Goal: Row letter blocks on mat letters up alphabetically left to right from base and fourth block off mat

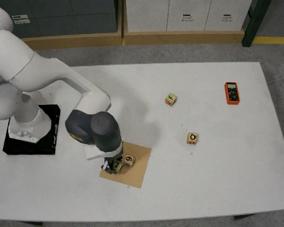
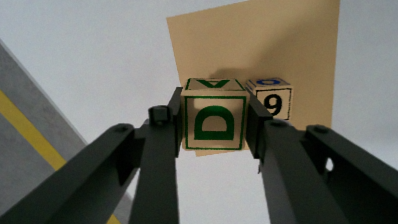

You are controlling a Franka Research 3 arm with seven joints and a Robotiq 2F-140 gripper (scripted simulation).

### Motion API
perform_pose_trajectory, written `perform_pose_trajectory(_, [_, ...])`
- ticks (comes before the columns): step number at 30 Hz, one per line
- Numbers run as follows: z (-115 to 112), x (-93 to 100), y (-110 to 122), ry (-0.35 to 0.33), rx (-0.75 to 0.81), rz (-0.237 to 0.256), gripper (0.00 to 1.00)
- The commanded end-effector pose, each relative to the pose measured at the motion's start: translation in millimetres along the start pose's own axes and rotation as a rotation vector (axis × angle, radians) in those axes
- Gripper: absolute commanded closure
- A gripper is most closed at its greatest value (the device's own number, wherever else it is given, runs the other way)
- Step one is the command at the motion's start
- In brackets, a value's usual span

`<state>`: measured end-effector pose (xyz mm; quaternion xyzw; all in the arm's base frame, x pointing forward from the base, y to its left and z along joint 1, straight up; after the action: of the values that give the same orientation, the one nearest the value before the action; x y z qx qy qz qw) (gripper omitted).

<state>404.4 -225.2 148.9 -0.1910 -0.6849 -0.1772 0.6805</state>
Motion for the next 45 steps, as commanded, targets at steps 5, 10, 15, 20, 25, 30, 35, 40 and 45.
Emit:
perform_pose_trajectory(5, [-1, 0.2, 7, 0.004, 0.168, -0.012, 0.67])
perform_pose_trajectory(10, [-1, 0.5, 15, 0.003, 0.265, -0.012, 0.67])
perform_pose_trajectory(15, [-2, 0.7, 21, 0.002, 0.339, -0.012, 0.67])
perform_pose_trajectory(20, [-2, 0.9, 27, 0.002, 0.413, -0.012, 0.67])
perform_pose_trajectory(25, [-2, 1.0, 33, 0.002, 0.480, -0.012, 0.67])
perform_pose_trajectory(30, [-2, 1.2, 39, 0.001, 0.554, -0.012, 0.67])
perform_pose_trajectory(35, [-2, 1.4, 45, 0.001, 0.627, -0.012, 0.67])
perform_pose_trajectory(40, [-1, 1.6, 51, 0.000, 0.697, -0.012, 0.67])
perform_pose_trajectory(45, [-1, 1.8, 57, 0.000, 0.769, -0.013, 0.67])
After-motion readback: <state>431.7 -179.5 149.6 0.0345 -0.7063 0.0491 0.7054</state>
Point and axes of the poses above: the point where the finger pads meet when closed, its own x axis back along the fingers, its own y axis across the jaws, z = x × y, the point moved 7 cm from there along x, back along the fingers, and after that the axes turned 3 degrees about -x, right-handed, at the moved point
